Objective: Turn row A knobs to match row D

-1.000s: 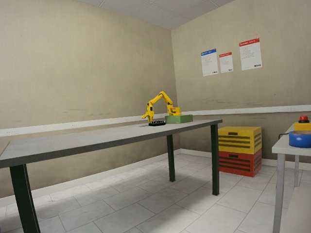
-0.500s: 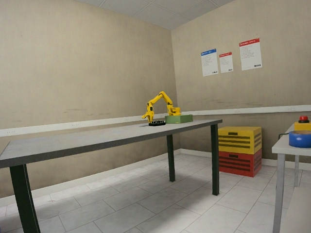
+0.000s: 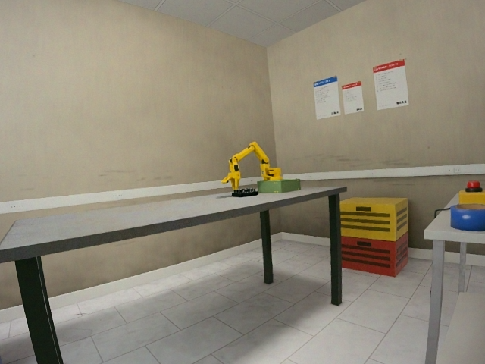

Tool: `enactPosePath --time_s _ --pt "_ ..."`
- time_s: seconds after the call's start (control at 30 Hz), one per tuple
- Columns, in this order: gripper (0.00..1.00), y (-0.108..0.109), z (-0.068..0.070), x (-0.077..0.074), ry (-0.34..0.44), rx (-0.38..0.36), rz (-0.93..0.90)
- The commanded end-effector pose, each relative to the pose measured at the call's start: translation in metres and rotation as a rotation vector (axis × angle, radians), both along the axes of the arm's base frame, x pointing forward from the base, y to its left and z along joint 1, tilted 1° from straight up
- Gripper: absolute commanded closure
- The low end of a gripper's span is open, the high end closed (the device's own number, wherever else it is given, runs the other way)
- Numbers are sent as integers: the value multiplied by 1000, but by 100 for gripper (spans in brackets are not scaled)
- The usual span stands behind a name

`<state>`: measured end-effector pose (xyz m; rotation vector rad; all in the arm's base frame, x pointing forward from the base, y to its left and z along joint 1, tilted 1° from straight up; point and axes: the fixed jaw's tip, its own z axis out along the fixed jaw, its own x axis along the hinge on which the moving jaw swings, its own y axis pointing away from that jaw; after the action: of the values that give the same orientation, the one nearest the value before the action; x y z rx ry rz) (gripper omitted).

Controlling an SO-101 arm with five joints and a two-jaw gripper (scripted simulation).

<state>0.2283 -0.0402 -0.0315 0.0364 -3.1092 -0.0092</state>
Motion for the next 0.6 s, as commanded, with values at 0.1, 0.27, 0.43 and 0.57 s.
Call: enactPosePath --time_s 0.1,0.27,0.43,0.57 --pt "92 -2 15 3 -24 -4 -13" --pt "92 -2 19 3 -24 -4 -13" --pt "92 -2 22 3 -24 -4 -13" --pt "92 -2 23 3 -24 -4 -13"
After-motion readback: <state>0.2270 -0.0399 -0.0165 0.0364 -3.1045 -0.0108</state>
